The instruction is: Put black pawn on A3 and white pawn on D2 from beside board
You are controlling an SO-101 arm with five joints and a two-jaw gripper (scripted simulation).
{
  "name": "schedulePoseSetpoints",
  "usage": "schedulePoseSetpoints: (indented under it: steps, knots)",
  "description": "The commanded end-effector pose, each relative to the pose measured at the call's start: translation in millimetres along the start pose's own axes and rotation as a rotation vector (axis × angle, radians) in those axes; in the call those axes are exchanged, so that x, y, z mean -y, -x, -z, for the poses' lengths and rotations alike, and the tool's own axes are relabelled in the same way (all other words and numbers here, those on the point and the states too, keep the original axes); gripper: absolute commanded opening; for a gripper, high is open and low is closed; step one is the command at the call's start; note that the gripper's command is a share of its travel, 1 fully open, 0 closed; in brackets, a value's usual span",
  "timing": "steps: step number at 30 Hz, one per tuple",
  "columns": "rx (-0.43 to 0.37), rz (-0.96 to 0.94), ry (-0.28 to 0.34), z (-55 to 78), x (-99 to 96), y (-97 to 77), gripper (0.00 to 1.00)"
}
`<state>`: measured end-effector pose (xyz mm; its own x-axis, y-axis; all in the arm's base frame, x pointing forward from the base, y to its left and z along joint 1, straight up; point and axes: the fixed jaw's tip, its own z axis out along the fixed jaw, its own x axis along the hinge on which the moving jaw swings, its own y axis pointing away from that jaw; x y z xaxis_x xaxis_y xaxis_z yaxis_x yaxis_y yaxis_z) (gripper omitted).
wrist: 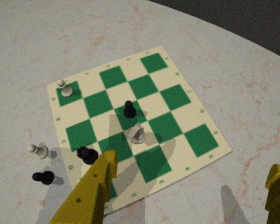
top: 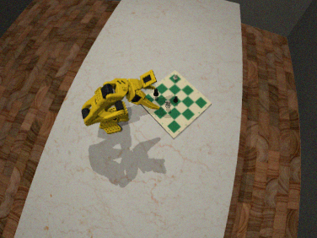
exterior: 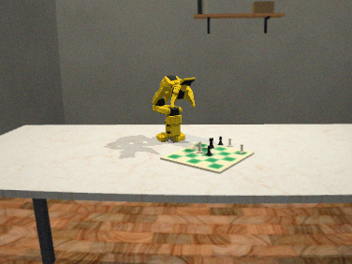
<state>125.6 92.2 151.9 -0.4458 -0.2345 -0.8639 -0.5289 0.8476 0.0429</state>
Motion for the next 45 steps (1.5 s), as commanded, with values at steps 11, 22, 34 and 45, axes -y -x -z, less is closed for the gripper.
schedulePoseSetpoints:
  steps: [11, 22, 34, 45]
  knots:
    - [-0.059, 0.068, -0.026, 12.5, 5.1, -16.9, 0.4]
    - [-0.06, 0.069, -0.026, 12.6, 5.1, -17.1, 0.4]
    - [-0.06, 0.069, -0.026, 12.6, 5.1, -17.1, 0.4]
    - [-0.061, 0.069, -0.026, 12.8, 5.1, -16.8, 0.4]
